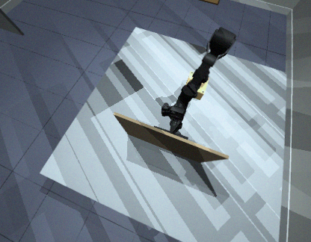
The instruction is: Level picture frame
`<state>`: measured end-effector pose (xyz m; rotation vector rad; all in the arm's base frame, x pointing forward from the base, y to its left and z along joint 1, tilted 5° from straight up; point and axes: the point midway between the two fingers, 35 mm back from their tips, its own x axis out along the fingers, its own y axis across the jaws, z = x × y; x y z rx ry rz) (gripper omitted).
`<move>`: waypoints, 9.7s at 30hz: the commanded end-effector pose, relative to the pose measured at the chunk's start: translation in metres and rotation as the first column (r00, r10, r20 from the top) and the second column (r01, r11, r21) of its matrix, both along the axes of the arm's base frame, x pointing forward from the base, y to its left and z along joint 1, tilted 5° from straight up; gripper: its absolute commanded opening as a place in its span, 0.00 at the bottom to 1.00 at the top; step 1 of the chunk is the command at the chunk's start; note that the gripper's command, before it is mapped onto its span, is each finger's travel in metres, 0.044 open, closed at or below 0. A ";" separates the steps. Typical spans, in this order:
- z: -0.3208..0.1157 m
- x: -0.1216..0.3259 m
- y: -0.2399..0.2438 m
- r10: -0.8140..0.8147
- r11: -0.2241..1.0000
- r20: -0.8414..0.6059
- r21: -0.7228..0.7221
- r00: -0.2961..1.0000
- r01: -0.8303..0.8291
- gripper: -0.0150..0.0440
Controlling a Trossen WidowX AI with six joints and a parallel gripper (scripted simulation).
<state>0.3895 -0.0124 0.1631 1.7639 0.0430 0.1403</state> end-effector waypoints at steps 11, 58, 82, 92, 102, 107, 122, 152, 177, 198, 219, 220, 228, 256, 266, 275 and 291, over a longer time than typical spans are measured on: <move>0.002 0.004 0.000 -0.004 1.000 0.007 -0.006 1.000 0.004 0.69; 0.003 0.004 -0.001 -0.004 1.000 0.007 -0.006 1.000 0.004 0.37; 0.005 0.004 -0.001 -0.004 1.000 0.007 -0.006 1.000 0.004 0.25; 0.006 0.004 -0.001 -0.004 1.000 0.007 -0.006 1.000 0.004 0.25; 0.008 0.004 -0.001 -0.004 1.000 0.007 -0.006 1.000 0.004 0.25; 0.008 0.004 -0.001 -0.004 1.000 0.007 -0.006 1.000 0.004 0.25; 0.010 0.004 -0.002 -0.004 1.000 0.007 -0.006 1.000 0.004 0.25; 0.014 0.003 -0.002 -0.004 1.000 0.007 -0.006 1.000 0.004 0.25; 0.017 0.003 -0.003 -0.004 1.000 0.007 -0.006 1.000 0.004 0.25; 0.017 0.003 -0.003 -0.004 1.000 0.007 -0.006 1.000 0.004 0.25; 0.017 0.003 -0.002 -0.004 1.000 0.007 -0.006 1.000 0.004 0.25; 0.017 0.003 -0.002 -0.004 1.000 0.007 -0.006 1.000 0.004 0.25; 0.018 0.003 -0.001 -0.004 1.000 0.007 -0.006 1.000 0.004 0.25; 0.017 0.003 0.004 -0.004 1.000 0.007 -0.006 1.000 0.004 0.25; 0.015 0.003 0.004 -0.004 1.000 0.007 -0.006 1.000 0.004 0.25; 0.012 0.003 0.005 -0.004 1.000 0.007 -0.006 1.000 0.004 0.25; 0.007 0.003 0.006 0.002 1.000 -0.006 0.001 1.000 -0.002 0.25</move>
